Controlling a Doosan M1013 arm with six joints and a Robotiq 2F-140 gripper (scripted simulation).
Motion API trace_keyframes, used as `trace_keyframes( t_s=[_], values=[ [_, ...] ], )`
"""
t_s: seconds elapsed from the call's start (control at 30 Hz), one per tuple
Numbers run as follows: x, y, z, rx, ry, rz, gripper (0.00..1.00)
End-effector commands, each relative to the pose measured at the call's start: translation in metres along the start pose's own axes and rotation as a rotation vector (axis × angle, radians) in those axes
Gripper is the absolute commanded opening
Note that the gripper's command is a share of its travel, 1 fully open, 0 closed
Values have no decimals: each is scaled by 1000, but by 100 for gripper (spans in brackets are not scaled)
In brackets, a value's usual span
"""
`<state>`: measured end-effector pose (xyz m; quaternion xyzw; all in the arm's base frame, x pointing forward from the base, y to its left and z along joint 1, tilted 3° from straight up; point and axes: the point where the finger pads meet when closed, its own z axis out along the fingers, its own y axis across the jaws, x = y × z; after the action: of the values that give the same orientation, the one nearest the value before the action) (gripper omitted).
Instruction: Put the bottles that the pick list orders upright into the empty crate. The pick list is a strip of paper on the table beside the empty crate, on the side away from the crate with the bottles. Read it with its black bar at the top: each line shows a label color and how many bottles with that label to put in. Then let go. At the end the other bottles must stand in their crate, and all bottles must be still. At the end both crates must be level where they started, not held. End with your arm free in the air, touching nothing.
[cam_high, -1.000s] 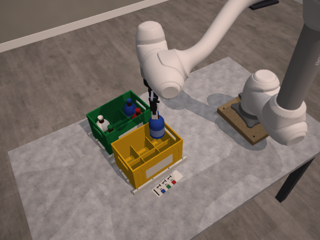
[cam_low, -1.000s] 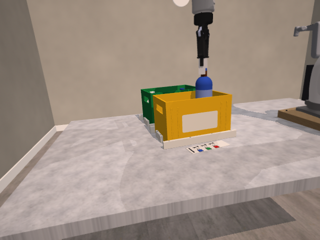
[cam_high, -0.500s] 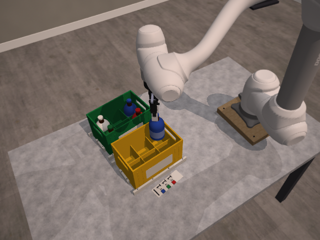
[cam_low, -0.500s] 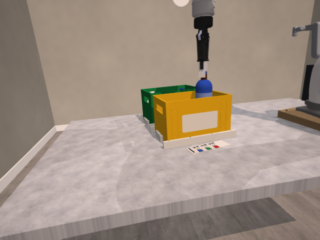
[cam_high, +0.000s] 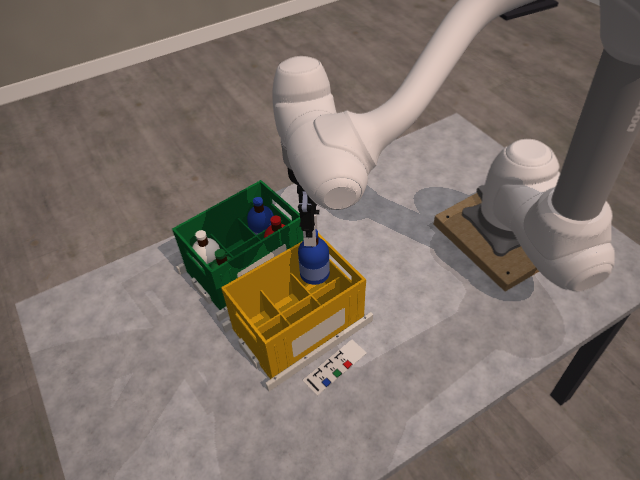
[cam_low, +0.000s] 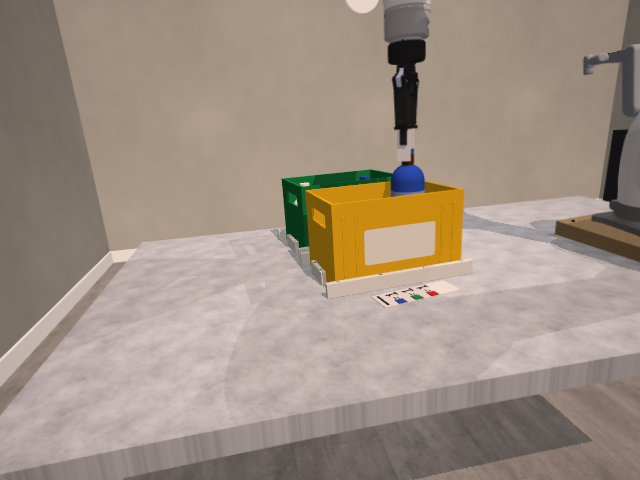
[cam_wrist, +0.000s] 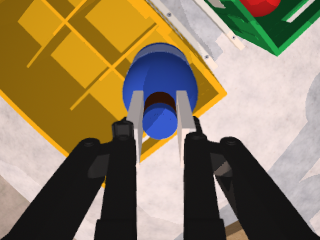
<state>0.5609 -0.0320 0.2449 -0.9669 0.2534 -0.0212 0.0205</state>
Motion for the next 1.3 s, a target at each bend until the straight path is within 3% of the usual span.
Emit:
trace_keyframes(
  t_s=[0.0, 1.27],
  values=[
    [0, 0, 3, 0, 0, 0, 0],
    [0, 0, 37, 0, 0, 0, 0]
  ],
)
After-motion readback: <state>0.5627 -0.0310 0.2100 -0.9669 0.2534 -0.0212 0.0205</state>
